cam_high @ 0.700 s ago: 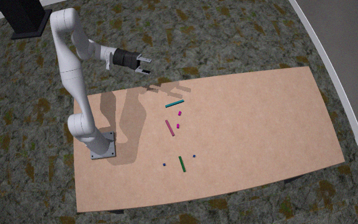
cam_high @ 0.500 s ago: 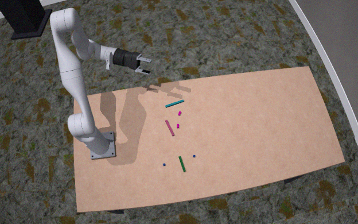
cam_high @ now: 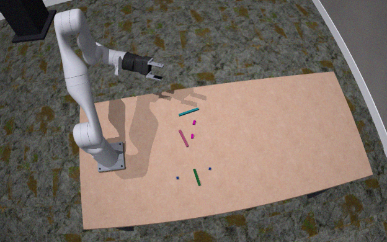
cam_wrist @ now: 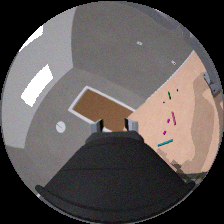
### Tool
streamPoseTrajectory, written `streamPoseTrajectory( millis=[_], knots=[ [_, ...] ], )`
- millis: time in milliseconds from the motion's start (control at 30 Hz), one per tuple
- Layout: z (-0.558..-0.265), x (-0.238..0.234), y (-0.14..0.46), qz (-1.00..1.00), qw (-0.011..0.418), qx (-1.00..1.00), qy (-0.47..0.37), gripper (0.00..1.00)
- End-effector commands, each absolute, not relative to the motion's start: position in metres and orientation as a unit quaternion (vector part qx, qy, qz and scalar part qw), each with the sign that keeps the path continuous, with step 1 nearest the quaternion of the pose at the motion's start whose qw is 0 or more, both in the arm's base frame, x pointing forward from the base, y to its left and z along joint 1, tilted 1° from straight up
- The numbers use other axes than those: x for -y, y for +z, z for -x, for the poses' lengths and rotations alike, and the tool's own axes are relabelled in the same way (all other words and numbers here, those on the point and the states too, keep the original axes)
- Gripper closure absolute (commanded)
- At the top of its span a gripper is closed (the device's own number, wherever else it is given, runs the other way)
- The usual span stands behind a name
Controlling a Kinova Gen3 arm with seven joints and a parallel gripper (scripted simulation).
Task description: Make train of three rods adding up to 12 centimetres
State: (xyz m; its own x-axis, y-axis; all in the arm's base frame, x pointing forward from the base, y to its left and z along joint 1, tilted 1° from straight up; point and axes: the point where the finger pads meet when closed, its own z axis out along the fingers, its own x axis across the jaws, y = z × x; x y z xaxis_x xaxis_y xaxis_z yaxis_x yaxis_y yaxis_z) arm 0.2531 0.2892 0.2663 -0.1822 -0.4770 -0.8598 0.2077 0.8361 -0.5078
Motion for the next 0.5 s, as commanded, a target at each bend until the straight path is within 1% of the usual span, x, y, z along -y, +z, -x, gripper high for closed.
streamPoseTrajectory(
  millis=[0, 467],
  knots=[
    [-0.2532, -0.2891, 0.2669, 0.093, 0.633, -0.720, -0.270, 0.00],
    [-0.2573, -0.2825, 0.2646, 0.084, 0.624, -0.726, -0.278, 0.00]
  ],
)
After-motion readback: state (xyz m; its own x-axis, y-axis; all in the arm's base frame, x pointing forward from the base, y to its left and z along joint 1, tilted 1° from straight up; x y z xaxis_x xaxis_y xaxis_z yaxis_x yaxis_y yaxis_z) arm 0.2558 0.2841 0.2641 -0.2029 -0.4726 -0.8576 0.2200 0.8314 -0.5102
